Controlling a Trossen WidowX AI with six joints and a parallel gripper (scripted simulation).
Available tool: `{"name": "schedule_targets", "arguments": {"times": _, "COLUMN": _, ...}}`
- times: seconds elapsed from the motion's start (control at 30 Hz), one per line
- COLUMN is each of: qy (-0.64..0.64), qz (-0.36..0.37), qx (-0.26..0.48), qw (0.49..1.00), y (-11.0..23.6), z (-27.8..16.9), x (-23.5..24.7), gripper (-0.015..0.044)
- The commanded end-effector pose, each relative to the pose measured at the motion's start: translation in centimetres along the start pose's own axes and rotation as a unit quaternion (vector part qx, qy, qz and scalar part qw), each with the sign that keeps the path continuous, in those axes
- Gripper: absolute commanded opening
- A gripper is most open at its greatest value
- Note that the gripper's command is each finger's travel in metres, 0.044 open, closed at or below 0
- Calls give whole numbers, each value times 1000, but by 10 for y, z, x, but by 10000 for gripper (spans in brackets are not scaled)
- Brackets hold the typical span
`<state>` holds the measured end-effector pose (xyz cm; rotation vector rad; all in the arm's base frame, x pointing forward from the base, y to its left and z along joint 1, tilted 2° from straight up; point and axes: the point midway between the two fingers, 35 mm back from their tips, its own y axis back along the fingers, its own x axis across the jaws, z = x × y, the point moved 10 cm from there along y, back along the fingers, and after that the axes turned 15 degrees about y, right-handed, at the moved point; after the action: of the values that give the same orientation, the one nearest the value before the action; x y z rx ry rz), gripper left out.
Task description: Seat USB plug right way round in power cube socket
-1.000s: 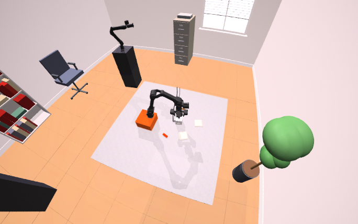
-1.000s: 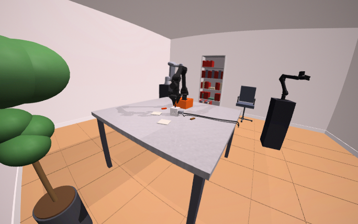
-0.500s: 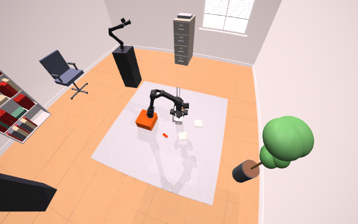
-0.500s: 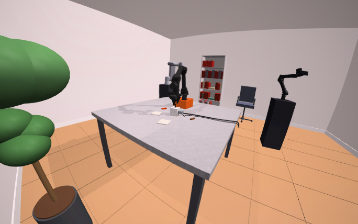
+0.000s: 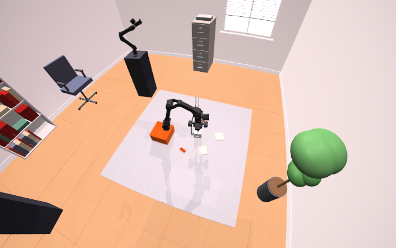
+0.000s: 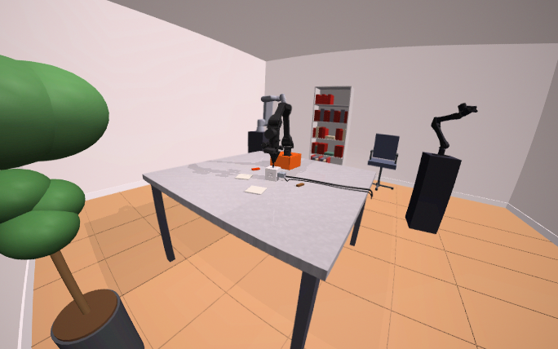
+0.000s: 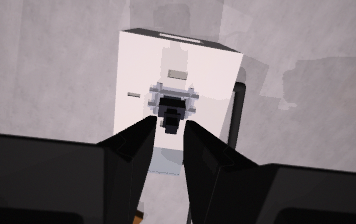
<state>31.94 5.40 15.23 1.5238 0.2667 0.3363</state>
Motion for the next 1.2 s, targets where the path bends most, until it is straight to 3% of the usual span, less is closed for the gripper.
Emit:
{"name": "schedule_targets", "arguments": {"times": 0.0, "qy": 0, "qz": 0, "qx": 0, "qw": 1000, "y": 0, "z": 0, "x": 0, "gripper": 13}}
{"name": "schedule_targets", "arguments": {"times": 1.17, "qy": 0, "qz": 0, "qx": 0, "qw": 1000, "y": 11, "z": 0, "x": 0, "gripper": 0}}
